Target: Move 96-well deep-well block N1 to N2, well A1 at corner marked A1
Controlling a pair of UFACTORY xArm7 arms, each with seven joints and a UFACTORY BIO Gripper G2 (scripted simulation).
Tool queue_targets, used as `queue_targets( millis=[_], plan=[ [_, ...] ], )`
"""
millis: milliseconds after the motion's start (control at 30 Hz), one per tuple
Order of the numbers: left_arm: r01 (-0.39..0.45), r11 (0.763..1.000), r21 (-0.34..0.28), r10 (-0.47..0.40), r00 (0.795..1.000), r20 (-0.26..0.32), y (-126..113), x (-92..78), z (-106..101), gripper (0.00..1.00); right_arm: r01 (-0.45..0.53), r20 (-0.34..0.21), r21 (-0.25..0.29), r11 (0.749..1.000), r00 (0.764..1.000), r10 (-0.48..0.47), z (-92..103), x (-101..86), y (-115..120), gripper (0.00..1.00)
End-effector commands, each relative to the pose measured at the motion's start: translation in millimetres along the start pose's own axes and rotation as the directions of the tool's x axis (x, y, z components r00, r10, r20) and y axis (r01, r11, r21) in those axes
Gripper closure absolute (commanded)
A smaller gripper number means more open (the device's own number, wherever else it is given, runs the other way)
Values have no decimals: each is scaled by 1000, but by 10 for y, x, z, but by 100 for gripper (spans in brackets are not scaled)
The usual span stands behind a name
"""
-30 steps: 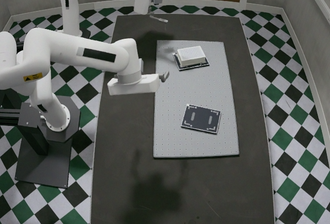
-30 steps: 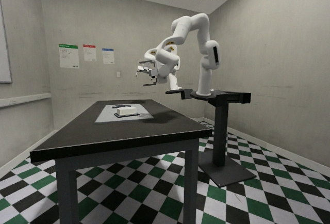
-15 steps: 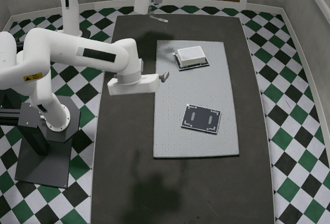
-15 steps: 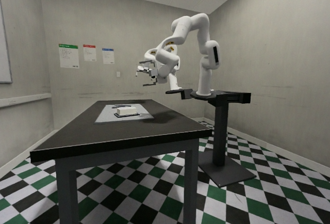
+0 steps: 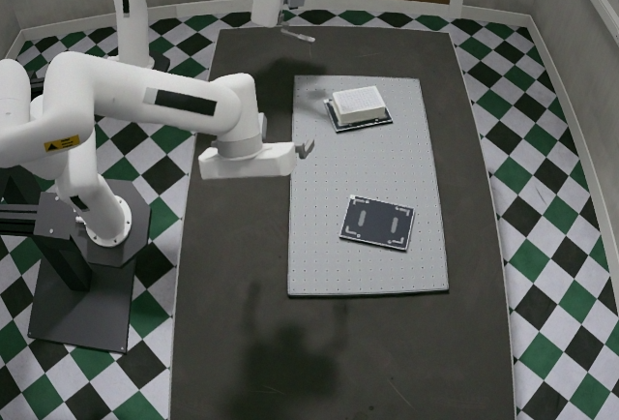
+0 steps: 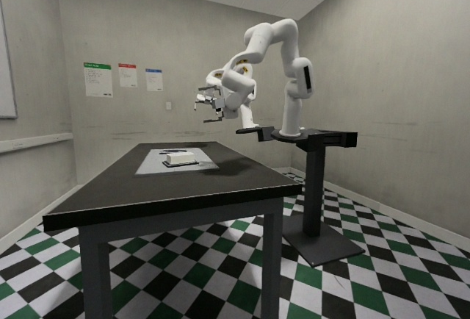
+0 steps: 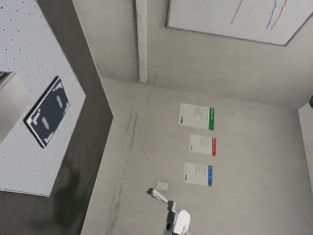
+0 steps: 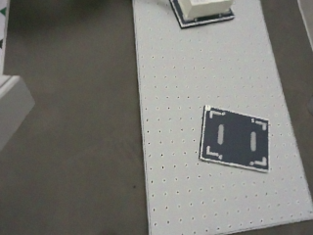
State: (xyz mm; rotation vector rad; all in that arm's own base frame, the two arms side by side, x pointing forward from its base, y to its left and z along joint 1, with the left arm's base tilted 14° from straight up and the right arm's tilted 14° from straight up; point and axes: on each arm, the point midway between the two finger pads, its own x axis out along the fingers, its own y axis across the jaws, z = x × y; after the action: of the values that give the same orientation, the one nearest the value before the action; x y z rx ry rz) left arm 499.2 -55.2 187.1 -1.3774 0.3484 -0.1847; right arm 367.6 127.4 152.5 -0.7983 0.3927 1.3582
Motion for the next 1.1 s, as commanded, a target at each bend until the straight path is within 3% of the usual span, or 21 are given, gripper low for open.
queue_targets(
  millis=[0, 267, 533, 767, 833, 1067],
  plan=[
    [4, 1000, 0, -4, 1000, -1, -19, 4, 0, 0, 4, -26, 17, 1000, 1000, -4, -43, -25, 38, 0],
    [4, 1000, 0, -4, 1000, -1, -19, 4, 0, 0, 9, -78, 52, 999, 997, -5, -144, -72, 133, 0],
    [4, 1000, 0, -4, 1000, -1, -19, 4, 0, 0, 23, -171, 111, 994, 985, -3, -314, -177, 312, 0],
    [4, 1000, 0, -4, 1000, -1, -19, 4, 0, 0, 42, -271, 168, 985, 962, 6, -478, -316, 512, 0],
    [4, 1000, 0, -4, 1000, -1, -19, 4, 0, 0, 42, -271, 168, 985, 962, 6, -478, -316, 512, 0],
    [4, 1000, 0, -4, 1000, -1, -19, 4, 0, 0, 69, -382, 224, 972, 924, 23, -634, -500, 744, 0]
  ],
)
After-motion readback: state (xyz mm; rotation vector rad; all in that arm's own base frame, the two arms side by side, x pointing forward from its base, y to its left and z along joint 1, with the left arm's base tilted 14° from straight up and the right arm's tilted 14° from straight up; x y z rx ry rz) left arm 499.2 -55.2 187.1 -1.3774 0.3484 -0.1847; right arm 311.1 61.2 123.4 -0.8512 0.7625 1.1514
